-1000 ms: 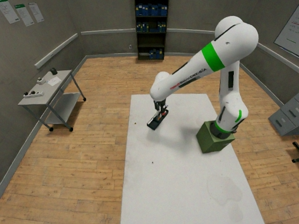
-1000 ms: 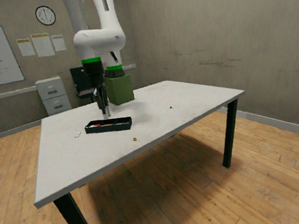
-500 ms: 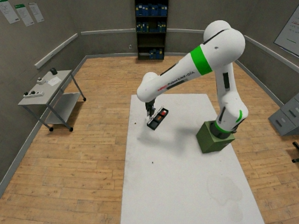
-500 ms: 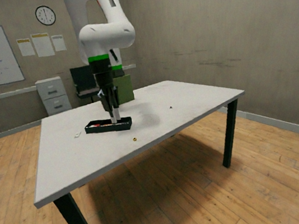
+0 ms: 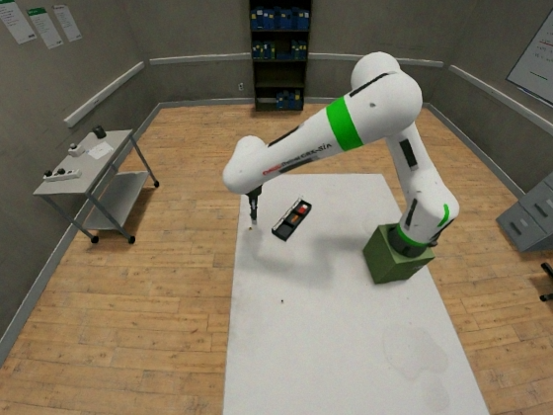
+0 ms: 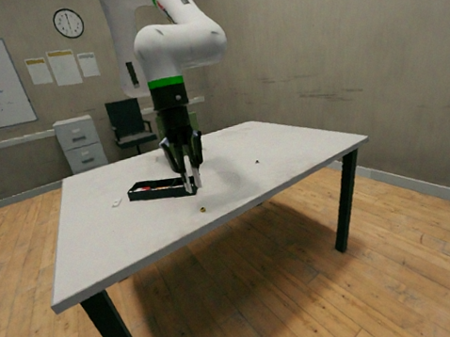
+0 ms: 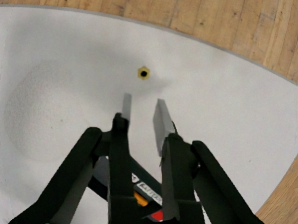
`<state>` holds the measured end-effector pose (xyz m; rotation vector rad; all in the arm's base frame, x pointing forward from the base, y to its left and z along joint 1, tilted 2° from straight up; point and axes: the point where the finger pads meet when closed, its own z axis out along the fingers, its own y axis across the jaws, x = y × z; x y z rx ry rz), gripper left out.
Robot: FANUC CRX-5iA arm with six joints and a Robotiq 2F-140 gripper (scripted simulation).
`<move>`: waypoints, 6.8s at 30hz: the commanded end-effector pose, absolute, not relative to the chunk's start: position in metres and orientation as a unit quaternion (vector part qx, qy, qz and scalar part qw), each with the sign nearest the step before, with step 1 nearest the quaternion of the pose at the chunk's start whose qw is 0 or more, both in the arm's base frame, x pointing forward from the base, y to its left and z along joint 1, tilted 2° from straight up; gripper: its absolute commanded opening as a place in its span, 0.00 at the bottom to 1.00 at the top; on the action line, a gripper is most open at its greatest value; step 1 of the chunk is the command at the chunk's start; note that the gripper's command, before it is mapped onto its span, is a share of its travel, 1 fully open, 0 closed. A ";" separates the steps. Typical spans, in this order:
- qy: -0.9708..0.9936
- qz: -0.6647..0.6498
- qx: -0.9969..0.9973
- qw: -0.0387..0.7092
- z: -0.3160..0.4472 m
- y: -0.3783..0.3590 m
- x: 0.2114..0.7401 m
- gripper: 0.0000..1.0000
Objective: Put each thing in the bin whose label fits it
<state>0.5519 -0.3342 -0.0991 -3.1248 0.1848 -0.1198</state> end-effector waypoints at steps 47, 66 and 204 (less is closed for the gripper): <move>0.484 -0.012 -0.875 0.005 -0.098 -0.336 0.578 0.27; 0.484 -0.012 -0.875 0.005 -0.126 -0.336 0.579 0.27; 0.760 -0.003 -0.650 0.016 -0.112 -0.278 0.414 0.16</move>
